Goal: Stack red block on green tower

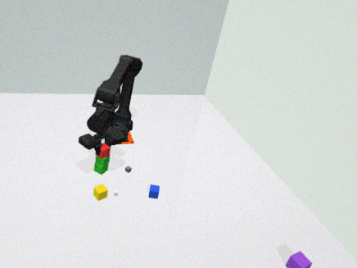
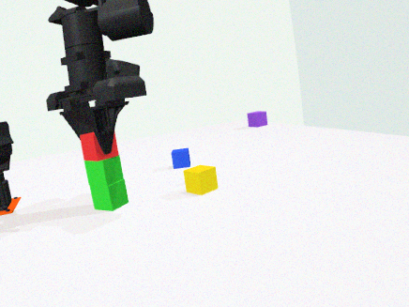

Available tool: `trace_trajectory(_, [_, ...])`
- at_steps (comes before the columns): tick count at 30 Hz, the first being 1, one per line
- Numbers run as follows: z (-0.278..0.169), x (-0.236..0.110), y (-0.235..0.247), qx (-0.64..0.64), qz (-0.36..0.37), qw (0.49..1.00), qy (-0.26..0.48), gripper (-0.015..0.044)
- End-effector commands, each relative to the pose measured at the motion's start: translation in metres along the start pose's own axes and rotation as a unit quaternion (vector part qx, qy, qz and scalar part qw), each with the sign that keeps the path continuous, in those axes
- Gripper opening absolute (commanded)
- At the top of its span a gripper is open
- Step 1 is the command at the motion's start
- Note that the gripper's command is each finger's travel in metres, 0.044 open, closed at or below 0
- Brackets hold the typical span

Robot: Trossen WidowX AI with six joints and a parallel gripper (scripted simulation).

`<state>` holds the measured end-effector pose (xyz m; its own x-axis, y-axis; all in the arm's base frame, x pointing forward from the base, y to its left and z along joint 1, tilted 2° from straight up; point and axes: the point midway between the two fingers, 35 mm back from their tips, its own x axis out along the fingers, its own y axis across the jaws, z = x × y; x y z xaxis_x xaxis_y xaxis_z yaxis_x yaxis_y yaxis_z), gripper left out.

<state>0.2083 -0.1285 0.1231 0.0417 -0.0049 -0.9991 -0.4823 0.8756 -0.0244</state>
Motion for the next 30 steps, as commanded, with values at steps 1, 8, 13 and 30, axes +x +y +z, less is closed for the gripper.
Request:
trace_trajectory(1, [0.0007,-0.0003,0.0001,-0.002,0.001,1.0,-0.002,0.0])
trace_trajectory(8, [0.0,-0.0001,-0.0001,0.0,0.0,1.0,0.0,0.0157])
trace_trajectory(13, [0.0,-0.0001,-0.0001,0.0,0.0,1.0,0.0,0.0289])
trace_trajectory(30, [0.0,-0.0001,-0.0001,0.0,0.0,1.0,0.0,0.044])
